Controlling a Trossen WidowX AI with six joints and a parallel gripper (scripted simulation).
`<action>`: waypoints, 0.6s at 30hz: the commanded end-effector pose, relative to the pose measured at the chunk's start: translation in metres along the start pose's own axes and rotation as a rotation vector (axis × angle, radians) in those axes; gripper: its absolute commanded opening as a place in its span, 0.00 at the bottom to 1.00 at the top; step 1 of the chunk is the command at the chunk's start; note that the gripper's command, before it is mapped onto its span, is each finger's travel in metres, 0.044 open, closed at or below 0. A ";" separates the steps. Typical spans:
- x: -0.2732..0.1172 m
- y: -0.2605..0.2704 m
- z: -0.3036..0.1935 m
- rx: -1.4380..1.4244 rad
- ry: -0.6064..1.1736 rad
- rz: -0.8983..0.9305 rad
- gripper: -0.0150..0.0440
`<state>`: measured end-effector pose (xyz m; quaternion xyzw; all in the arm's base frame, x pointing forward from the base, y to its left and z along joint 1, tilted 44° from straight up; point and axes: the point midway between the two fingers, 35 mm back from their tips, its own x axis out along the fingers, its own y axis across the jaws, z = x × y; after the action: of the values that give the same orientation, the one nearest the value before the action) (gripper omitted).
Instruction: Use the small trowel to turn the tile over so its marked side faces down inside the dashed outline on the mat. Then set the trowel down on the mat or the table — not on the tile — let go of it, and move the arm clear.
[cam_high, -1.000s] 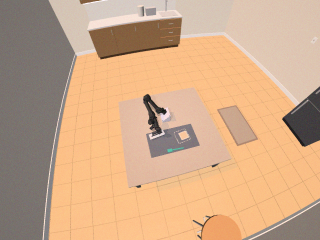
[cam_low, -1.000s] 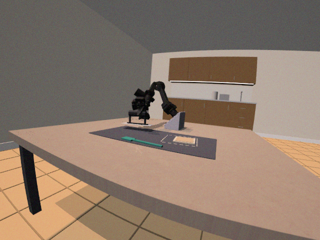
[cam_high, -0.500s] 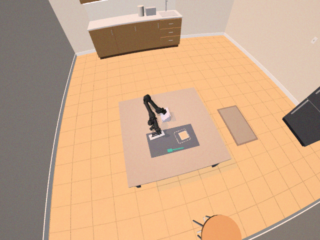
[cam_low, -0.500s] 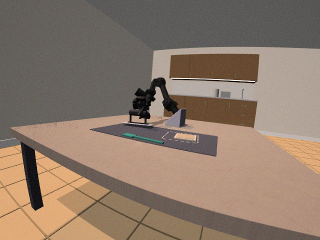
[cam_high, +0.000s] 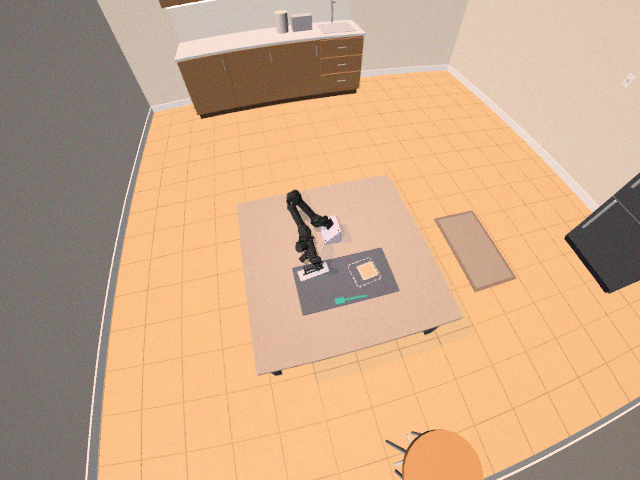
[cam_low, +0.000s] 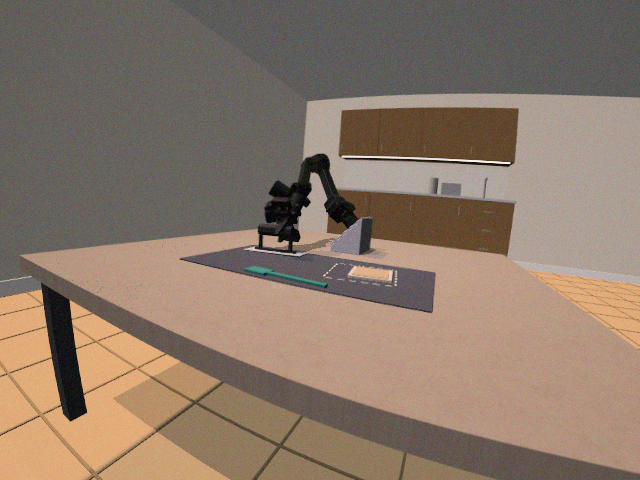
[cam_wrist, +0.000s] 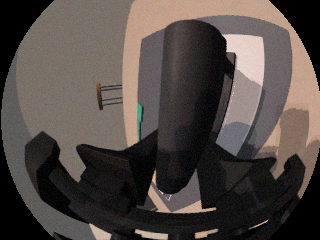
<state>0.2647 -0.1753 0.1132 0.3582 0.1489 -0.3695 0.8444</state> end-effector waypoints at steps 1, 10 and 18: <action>0.001 0.001 0.000 -0.004 0.002 0.008 0.57; 0.001 0.001 0.000 -0.004 0.002 0.008 0.76; -0.005 0.002 0.001 -0.003 0.001 0.011 0.76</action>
<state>0.2645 -0.1749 0.1133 0.3587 0.1497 -0.3677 0.8448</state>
